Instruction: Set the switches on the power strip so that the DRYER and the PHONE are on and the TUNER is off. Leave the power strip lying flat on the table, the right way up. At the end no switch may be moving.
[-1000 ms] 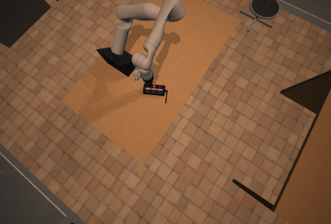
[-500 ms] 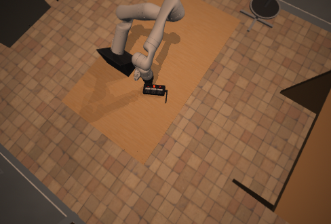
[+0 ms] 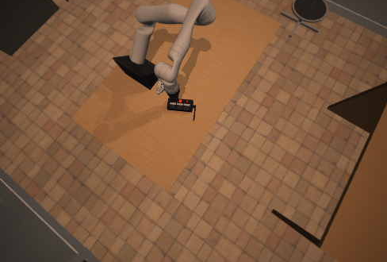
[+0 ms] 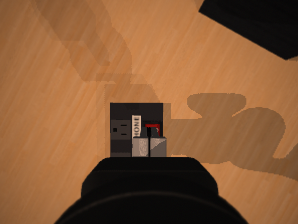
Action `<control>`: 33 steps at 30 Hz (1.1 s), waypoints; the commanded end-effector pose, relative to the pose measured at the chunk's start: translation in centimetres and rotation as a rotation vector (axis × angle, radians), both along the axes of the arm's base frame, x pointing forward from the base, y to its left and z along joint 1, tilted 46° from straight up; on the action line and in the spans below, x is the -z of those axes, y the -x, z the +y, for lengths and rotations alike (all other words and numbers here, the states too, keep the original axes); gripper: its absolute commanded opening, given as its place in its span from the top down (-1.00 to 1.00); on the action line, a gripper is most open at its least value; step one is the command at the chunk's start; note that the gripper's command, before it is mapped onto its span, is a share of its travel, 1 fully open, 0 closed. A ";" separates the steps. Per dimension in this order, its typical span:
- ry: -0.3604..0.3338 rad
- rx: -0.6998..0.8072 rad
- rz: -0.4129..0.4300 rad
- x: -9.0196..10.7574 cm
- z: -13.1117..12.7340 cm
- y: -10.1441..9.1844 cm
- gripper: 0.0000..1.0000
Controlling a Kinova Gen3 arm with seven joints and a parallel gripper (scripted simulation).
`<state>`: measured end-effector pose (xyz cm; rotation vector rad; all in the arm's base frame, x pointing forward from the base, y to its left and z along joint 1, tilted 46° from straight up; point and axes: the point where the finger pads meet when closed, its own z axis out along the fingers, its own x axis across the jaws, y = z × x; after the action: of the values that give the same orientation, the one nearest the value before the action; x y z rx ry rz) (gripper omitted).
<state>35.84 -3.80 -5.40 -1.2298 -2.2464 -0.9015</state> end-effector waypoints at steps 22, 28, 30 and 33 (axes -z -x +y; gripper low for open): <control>0.001 0.001 0.000 1.6 1.6 0.1 1.00; 0.001 0.001 0.000 2.1 2.1 0.2 1.00; 0.001 0.001 0.000 2.3 2.3 0.2 1.00; 0.001 0.001 0.000 2.5 2.4 0.2 1.00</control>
<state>35.72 -1.45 -7.76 -1.2309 -2.2479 -0.9028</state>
